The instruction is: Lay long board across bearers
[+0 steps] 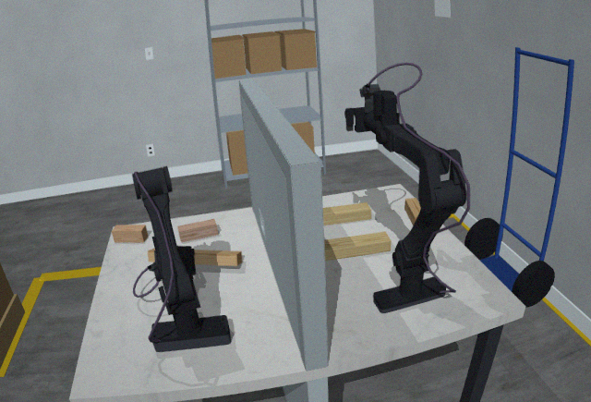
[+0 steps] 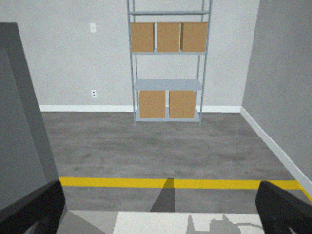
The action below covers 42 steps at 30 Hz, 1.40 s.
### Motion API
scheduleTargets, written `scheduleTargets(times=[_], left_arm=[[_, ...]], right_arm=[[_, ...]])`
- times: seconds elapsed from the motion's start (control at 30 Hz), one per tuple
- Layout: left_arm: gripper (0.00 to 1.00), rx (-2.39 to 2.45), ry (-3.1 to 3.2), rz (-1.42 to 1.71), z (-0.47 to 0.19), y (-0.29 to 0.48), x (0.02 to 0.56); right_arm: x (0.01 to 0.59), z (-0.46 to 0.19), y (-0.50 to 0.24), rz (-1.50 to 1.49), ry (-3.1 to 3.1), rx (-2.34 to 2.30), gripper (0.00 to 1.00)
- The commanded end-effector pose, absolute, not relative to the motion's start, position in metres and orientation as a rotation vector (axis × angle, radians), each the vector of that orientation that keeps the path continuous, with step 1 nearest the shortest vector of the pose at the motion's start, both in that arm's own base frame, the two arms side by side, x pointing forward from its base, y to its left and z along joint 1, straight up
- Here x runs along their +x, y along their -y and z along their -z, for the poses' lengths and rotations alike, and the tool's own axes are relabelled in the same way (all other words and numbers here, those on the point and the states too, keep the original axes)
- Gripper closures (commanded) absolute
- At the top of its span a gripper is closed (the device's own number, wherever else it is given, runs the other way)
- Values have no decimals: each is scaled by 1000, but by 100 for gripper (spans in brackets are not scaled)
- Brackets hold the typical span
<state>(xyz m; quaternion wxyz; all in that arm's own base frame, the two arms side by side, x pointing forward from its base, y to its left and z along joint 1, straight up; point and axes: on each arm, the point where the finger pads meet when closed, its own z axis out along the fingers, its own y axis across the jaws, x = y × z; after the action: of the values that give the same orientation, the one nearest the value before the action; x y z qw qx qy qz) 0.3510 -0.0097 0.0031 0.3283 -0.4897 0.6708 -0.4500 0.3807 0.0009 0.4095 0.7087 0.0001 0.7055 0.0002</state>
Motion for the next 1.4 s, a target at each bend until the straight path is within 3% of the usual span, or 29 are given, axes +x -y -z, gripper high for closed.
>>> scheduleTargets(times=[0.0, 0.33, 0.37, 1.03, 1.07, 1.37], left_arm=[[100, -1168, -1683, 1216, -26, 8, 361], [100, -1157, -1699, 1226, -19, 8, 362], [54, -1146, -1675, 1217, -28, 8, 364], [54, -1140, -1649, 1206, -35, 2, 366], [48, -1140, -1649, 1206, -35, 2, 366], [48, -1137, -1652, 1211, -35, 4, 366]], right_arm=[[371, -437, 5, 27, -1502, 9, 0], [371, -437, 5, 27, -1502, 9, 0], [371, -437, 5, 27, -1502, 9, 0], [371, -437, 5, 27, -1502, 9, 0], [371, -437, 5, 27, -1502, 9, 0], [371, -437, 5, 27, -1502, 9, 0]])
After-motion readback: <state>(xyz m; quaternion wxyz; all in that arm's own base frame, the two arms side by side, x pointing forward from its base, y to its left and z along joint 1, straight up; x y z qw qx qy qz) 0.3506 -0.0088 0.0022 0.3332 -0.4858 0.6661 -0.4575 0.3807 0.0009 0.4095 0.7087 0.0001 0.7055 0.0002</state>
